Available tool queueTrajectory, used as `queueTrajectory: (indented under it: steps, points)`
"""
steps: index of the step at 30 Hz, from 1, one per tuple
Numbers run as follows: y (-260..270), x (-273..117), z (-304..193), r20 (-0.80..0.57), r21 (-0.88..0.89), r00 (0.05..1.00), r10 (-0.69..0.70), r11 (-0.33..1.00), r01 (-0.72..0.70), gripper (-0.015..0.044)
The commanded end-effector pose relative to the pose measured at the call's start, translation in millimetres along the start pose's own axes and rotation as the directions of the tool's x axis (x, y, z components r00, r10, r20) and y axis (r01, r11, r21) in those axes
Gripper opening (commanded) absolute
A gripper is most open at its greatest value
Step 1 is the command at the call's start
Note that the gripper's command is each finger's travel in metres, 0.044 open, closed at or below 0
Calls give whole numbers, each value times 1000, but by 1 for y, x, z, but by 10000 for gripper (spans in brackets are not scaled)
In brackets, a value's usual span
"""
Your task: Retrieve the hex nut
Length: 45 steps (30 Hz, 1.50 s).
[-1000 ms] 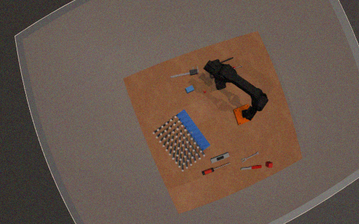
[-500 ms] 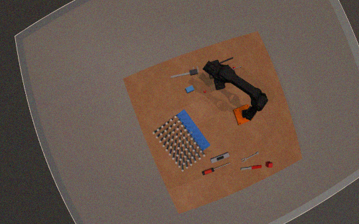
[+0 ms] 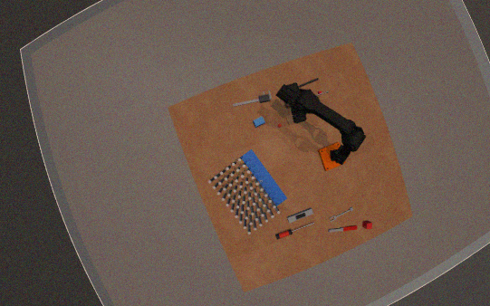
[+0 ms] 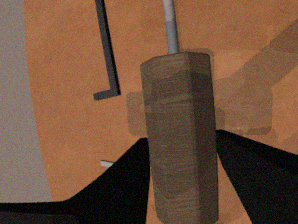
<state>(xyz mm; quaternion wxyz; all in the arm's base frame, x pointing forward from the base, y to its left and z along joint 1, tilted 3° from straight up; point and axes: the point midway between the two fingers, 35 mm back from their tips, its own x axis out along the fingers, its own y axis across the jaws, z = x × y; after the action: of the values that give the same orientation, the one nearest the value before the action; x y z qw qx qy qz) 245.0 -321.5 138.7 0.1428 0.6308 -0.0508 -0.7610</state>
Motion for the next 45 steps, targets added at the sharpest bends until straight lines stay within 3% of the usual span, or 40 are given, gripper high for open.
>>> queueTrajectory:
  steps: [1, 45]
  points:
    - [0, 3, 0, 7, 3, 1000, 6, 1000, -6, 0]
    - [-8, 33, -9, 6, 3, 1000, 6, 1000, -6, 0]
